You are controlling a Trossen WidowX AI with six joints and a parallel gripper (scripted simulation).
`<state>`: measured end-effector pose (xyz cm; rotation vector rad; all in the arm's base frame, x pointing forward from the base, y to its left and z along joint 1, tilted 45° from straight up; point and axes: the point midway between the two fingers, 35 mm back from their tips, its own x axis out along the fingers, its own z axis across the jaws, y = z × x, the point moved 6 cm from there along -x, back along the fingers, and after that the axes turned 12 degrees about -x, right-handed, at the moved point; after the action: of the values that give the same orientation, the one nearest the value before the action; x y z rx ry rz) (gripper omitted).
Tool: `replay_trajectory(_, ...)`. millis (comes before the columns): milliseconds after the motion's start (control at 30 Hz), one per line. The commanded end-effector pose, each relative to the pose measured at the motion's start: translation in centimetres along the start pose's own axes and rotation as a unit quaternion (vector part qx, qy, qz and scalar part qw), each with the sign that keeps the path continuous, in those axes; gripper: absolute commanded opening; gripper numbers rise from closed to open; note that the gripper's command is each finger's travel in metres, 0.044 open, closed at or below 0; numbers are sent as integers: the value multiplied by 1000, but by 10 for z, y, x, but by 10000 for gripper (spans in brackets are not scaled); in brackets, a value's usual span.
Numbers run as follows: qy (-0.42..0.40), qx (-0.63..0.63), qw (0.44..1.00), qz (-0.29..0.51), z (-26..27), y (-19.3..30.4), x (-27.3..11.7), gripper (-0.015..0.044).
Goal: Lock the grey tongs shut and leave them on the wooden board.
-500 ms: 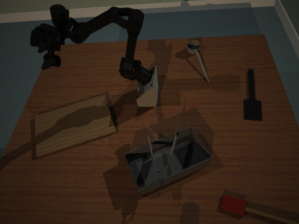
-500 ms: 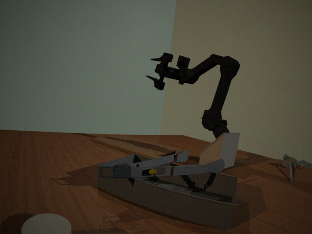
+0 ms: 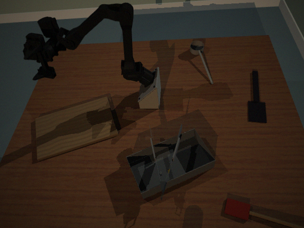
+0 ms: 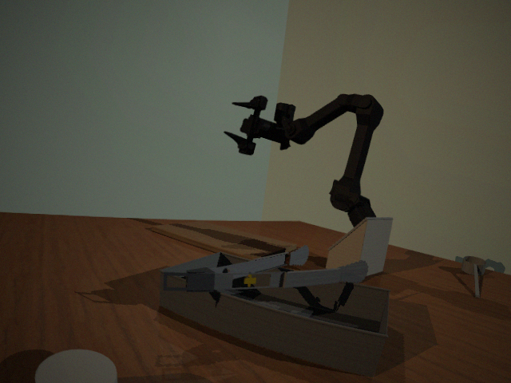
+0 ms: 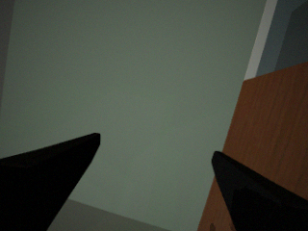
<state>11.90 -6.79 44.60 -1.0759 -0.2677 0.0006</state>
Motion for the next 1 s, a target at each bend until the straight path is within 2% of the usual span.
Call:
replay_trajectory(0,-2,64,998,-14,-26,-13,24,440)
replay_trajectory(133,10,113,993,-21,-51,-16,53,440)
replay_trajectory(300,56,193,980,12,-89,1,102,440)
replay_trajectory(433,73,225,970,59,-101,29,130,440)
replay_trajectory(700,184,245,932,193,-124,115,206,440)
replay_trajectory(833,195,244,925,217,-124,132,215,440)
replay_trajectory(967,236,227,902,282,-121,176,235,440)
